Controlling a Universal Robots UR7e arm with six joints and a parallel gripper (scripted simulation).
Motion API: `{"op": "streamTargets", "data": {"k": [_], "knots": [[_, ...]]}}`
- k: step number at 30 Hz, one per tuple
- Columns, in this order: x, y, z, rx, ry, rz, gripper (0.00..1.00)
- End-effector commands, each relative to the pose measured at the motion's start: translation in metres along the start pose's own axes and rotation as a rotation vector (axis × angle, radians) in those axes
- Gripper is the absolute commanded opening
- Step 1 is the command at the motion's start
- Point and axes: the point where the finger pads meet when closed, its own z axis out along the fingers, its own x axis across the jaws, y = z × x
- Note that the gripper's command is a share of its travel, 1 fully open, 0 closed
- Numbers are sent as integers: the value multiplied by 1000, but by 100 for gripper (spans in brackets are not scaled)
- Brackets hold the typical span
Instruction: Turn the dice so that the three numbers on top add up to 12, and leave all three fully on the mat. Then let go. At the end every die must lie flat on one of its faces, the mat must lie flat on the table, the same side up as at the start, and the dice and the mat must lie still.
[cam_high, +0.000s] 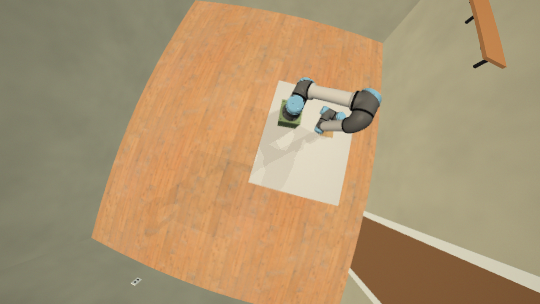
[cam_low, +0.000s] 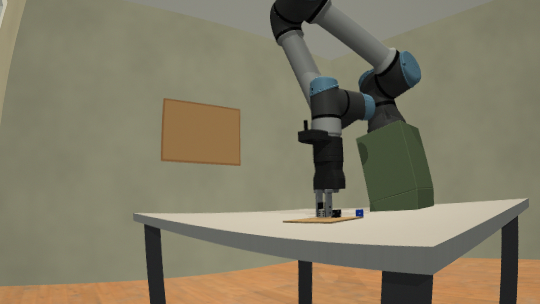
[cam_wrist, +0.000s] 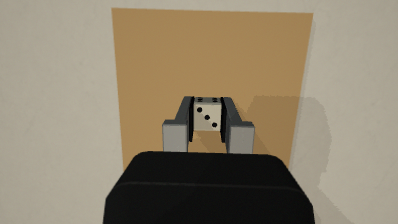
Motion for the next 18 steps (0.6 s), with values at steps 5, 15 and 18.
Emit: {"op": "streamTargets", "data": {"k": [5,15,18], "knots": [[0,0,0,1,0,0,40],[0,0,2,1,0,0,40],[0,0,2,1,0,0,40]]}}
